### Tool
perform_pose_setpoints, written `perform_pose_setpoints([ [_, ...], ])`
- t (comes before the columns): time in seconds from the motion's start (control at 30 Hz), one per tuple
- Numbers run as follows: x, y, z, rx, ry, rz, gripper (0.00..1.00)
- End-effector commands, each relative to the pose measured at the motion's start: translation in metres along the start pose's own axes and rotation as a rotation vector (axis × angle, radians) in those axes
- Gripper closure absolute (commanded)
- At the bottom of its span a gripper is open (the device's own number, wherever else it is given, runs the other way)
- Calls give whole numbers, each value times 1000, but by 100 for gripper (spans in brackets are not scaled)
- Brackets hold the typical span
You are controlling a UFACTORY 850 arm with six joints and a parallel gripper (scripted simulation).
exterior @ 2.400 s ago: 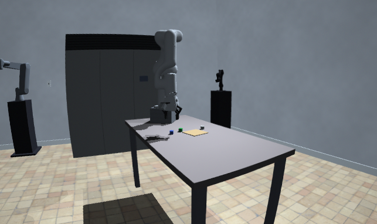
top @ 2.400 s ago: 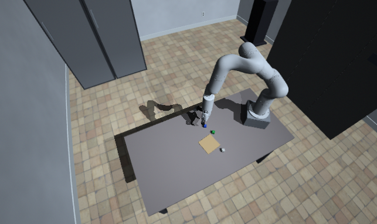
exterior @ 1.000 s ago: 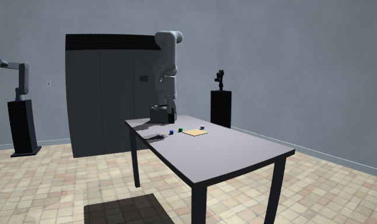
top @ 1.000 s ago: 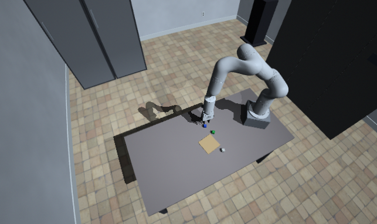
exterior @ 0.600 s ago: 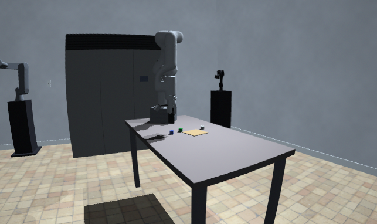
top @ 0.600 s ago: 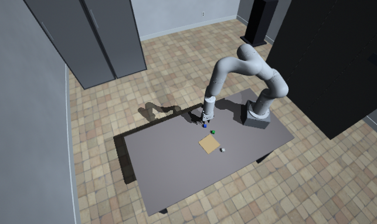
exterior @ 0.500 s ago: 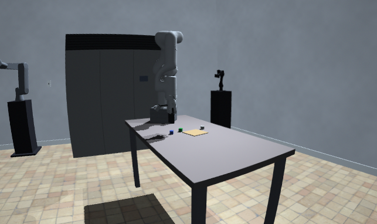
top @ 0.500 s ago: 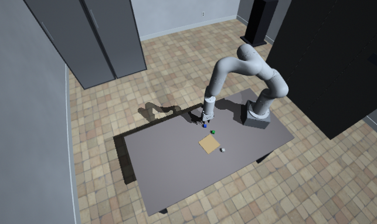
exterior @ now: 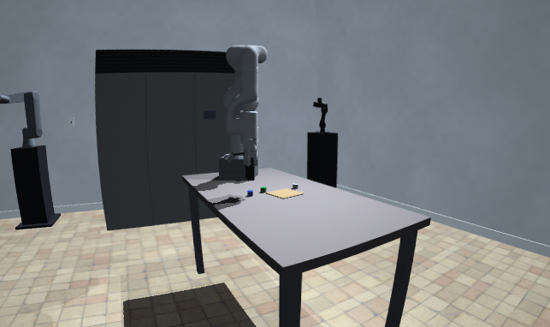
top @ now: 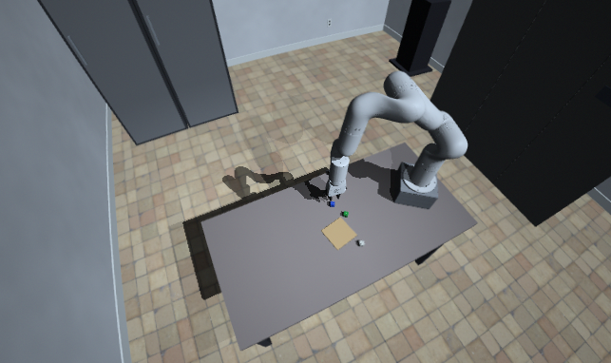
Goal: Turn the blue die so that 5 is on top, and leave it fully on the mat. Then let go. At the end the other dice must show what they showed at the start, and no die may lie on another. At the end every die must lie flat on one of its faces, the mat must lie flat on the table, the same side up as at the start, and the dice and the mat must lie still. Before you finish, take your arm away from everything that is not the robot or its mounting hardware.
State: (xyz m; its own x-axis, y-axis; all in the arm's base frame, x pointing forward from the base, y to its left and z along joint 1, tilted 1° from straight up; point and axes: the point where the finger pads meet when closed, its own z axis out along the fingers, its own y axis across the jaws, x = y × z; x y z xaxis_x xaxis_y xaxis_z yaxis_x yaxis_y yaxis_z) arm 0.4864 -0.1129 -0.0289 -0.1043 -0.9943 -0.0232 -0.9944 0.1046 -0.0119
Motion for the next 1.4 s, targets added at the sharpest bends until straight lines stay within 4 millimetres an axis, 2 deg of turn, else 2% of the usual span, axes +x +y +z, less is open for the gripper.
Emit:
perform_pose_setpoints([
  [0.0, 0, -1, 1, 1, 2, 0, 58],
  [0.23, 0, -1, 4, 0, 4, 0, 58],
  [0.73, 0, -2, 31, 0, 4, 0, 58],
  [1.37, 0, -2, 47, 0, 4, 0, 58],
])
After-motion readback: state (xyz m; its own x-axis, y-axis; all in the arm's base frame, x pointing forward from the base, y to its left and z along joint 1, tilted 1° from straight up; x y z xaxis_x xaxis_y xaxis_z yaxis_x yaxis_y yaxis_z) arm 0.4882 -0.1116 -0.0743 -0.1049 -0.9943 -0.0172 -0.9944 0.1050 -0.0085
